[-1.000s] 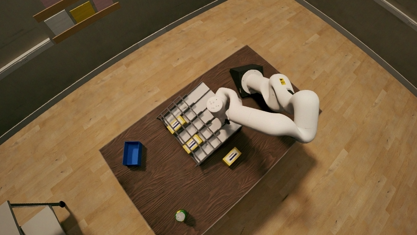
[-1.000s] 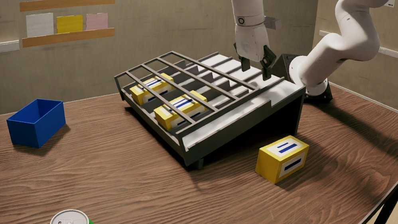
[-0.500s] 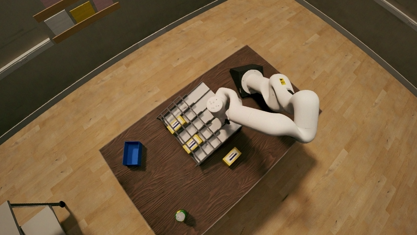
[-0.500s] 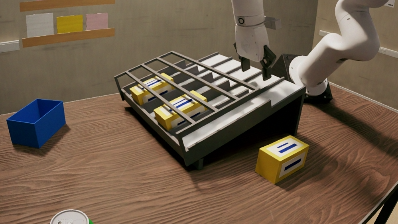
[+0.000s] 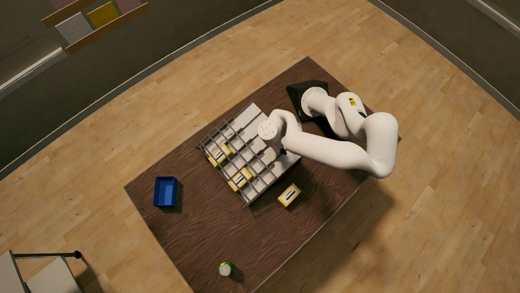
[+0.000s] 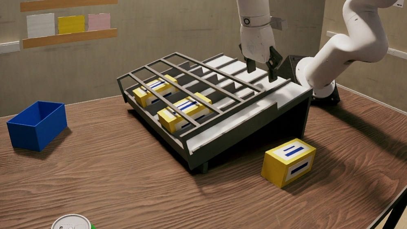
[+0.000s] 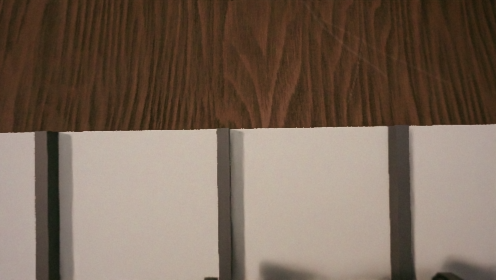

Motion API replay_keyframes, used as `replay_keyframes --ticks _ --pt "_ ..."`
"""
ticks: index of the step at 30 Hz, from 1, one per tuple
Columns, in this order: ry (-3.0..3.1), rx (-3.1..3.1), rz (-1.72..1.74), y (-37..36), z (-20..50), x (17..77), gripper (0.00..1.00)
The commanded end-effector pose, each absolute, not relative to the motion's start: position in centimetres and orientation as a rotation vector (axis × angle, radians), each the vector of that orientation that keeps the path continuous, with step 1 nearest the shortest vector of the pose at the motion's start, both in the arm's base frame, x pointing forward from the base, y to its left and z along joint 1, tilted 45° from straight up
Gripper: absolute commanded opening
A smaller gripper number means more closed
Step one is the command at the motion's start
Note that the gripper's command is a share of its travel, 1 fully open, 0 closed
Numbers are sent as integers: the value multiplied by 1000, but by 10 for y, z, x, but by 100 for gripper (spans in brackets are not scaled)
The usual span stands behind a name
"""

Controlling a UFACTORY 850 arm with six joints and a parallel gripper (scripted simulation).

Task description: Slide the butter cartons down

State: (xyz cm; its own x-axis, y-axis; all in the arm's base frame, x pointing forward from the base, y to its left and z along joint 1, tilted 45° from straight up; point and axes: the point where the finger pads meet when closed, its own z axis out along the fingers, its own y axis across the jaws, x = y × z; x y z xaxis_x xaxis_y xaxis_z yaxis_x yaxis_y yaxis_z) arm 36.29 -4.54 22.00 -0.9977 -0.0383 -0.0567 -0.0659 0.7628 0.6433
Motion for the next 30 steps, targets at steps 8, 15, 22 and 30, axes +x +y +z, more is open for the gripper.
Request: replay_keyframes --ticks 8,15,22,30 --pt "2911 -86 1064 -46 220 363 100" --pt "2911 -86 1064 -63 241 363 100" --pt "2911 -86 1064 -63 241 363 100" --pt "2644 66 982 -115 301 340 100"
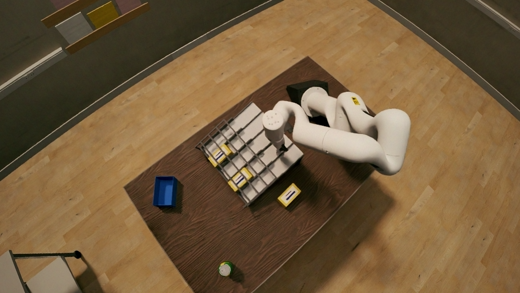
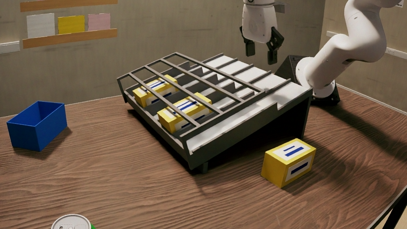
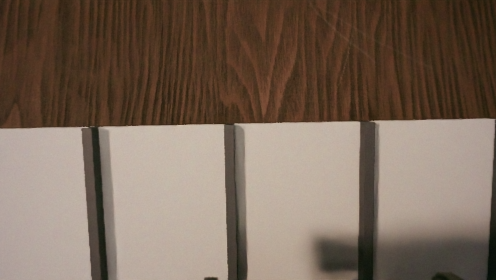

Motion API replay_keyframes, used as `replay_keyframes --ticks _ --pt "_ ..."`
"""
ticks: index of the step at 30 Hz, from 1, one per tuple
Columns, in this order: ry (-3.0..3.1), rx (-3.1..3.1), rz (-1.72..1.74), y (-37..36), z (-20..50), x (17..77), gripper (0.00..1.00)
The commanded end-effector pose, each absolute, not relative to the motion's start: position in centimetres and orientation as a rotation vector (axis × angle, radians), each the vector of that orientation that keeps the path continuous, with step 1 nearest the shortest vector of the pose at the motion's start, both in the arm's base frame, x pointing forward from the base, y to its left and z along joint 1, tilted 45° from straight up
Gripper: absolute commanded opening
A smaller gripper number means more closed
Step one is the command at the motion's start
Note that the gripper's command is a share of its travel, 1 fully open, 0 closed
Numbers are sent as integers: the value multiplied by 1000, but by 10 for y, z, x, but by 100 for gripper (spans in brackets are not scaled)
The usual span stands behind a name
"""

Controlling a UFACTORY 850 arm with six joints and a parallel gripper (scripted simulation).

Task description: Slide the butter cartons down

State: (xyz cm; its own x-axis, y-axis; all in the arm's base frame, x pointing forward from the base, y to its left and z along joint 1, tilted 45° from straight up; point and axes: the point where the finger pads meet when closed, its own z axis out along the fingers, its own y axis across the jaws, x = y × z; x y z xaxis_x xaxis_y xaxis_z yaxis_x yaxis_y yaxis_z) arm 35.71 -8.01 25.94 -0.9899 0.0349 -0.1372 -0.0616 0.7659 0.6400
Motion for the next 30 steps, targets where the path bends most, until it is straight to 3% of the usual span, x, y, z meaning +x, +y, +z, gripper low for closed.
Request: replay_keyframes --ticks 1,12,13,30 --pt "2644 66 982 -122 308 335 100" --pt "2644 66 982 -126 313 332 100" --pt "2654 63 980 -123 308 334 90" --pt "2654 63 980 -123 309 334 90"
